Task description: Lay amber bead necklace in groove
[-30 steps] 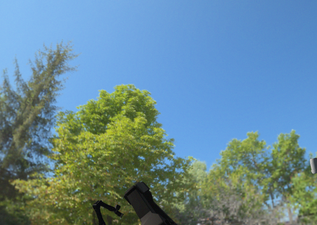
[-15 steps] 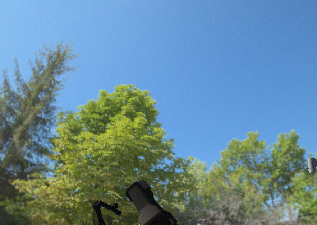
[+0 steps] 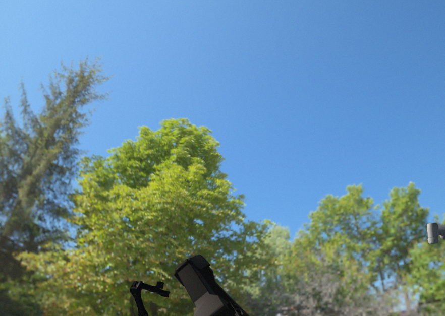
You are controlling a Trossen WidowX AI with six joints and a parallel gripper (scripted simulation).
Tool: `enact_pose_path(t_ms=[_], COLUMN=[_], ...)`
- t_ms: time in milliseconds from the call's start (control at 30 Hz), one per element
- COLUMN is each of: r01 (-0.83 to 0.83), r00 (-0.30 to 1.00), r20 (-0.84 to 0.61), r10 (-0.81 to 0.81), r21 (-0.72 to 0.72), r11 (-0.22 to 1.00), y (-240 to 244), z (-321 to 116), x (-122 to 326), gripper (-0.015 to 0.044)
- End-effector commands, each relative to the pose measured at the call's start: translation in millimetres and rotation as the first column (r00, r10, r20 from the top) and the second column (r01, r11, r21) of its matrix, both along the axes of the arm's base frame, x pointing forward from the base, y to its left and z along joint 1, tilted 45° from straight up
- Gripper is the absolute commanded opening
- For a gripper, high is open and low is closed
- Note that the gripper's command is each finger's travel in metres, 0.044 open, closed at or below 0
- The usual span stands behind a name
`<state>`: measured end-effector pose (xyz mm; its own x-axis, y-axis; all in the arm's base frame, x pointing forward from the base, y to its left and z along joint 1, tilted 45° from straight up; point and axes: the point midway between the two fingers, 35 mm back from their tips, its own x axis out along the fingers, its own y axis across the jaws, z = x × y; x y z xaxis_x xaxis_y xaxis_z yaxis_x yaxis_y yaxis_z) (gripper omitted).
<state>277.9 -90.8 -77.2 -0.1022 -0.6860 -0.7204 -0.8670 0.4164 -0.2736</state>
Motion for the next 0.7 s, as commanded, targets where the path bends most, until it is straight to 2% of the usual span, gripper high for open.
enact_pose_path(t_ms=[0,333,500,667], r01=[0.001,0.003,0.005,0.005], r00=[1.000,1.000,1.000,1.000], r20=[-0.013,-0.018,-0.010,-0.010], r10=[-0.001,-0.003,-0.005,-0.005], r21=[-0.005,-0.006,-0.001,-0.001], r11=[1.000,1.000,1.000,1.000], y=[-5.3,-12.6,-10.9,-10.9], z=[-5.2,-12.4,-10.9,-10.9], x=[-4.2,-7.2,-5.2,-5.2], gripper=[0.0120,0.0120,0.0000,0.0000])
